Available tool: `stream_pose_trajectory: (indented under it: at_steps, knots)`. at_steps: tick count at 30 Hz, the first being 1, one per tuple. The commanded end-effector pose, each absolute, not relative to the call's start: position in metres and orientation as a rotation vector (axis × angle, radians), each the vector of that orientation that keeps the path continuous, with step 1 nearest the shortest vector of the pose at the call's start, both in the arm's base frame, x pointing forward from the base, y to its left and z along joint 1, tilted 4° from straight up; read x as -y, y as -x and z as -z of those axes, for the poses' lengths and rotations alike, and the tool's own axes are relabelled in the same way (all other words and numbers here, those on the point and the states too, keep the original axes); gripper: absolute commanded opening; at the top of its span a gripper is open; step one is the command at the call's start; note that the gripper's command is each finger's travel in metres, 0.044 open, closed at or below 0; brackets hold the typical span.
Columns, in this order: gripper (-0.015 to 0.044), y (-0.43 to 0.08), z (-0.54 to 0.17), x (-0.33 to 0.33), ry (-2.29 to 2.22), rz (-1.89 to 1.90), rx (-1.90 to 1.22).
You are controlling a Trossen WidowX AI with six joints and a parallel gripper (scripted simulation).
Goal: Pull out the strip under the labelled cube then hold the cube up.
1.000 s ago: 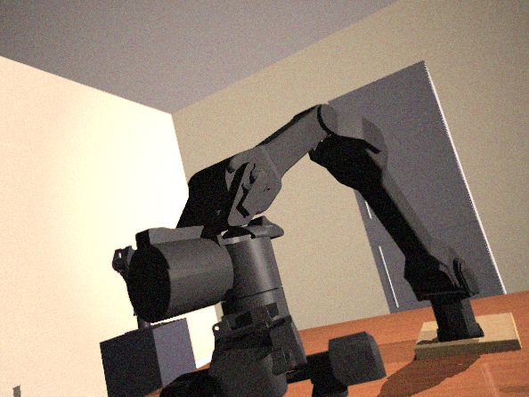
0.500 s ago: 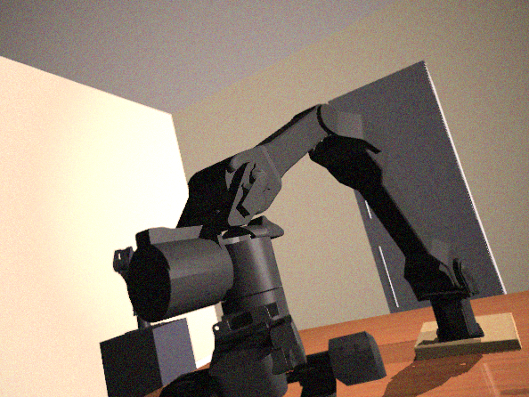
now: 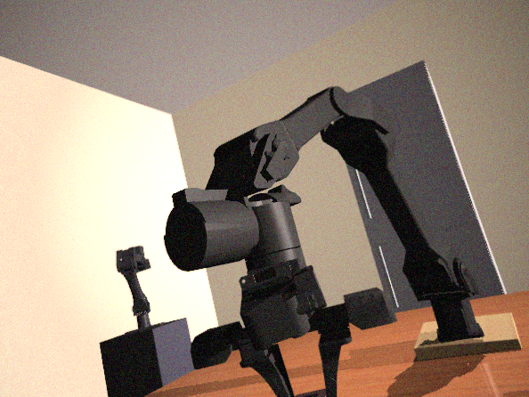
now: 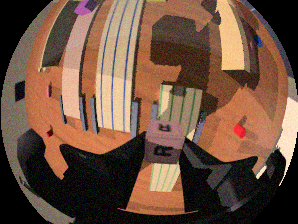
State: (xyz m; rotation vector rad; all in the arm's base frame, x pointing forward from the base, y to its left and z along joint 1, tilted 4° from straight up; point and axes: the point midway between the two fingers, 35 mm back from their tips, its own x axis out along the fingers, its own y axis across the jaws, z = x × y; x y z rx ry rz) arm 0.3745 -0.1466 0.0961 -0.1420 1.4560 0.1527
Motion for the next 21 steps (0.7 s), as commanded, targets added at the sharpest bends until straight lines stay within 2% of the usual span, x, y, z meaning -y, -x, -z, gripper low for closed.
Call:
stream_pose_trajectory:
  at_steps: [1,7,21]
  knots:
    - [0.0,-0.358,-0.105,0.141,0.146,-0.151,-1.457]
    - [0.0,-0.355,-0.106,0.14,0.146,-0.152,-1.457]
    - [0.0,-0.31,-0.103,0.123,0.145,-0.153,-1.461]
